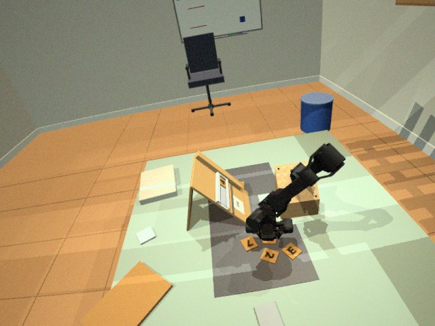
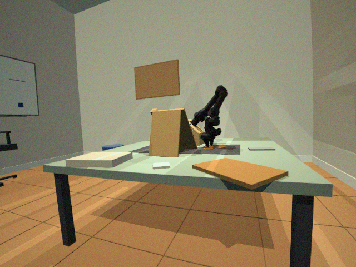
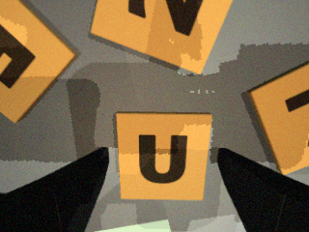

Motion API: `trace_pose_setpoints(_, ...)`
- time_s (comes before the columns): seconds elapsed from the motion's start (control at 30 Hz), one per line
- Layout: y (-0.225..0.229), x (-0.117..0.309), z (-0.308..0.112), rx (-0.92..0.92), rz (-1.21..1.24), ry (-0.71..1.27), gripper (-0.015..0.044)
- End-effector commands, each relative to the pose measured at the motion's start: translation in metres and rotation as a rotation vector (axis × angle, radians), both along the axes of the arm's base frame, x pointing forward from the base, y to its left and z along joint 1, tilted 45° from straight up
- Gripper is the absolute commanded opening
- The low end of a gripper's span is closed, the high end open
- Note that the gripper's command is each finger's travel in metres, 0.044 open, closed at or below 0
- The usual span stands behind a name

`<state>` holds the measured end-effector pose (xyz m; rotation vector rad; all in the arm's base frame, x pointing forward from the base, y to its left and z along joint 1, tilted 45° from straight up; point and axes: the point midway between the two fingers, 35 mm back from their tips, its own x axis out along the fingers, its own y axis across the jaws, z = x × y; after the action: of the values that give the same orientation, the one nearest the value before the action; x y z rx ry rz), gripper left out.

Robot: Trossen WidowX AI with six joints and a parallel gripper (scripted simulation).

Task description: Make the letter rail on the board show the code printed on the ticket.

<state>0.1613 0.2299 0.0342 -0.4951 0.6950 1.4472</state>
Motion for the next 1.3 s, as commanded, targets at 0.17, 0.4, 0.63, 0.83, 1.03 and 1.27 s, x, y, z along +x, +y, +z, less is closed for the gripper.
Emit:
trace_pose_setpoints(0.17,-0.0008,-0.0007,-0.0027,-0.007,-0.006,0.008,0.034)
trace_pose_setpoints(0.4,-0.0008,-0.0007,-0.0027,-0.007,-0.006,0.008,0.034)
trace_pose_setpoints(0.63,-0.0007,-0.0006,-0.0027,-0.007,-0.006,0.008,0.0268)
trace_pose_setpoints(0.83,-0.0007,-0.0008,-0.0027,-0.007,-0.006,0.008,0.0228)
trace_pose_setpoints(1.03,-0.0026,-0.0005,0.0004,-0.007,-0.006,0.008,0.0109)
trace_pose_setpoints(1.27,-0.0063,-0.0003,0.0008,-0.007,-0.006,0.008,0.0)
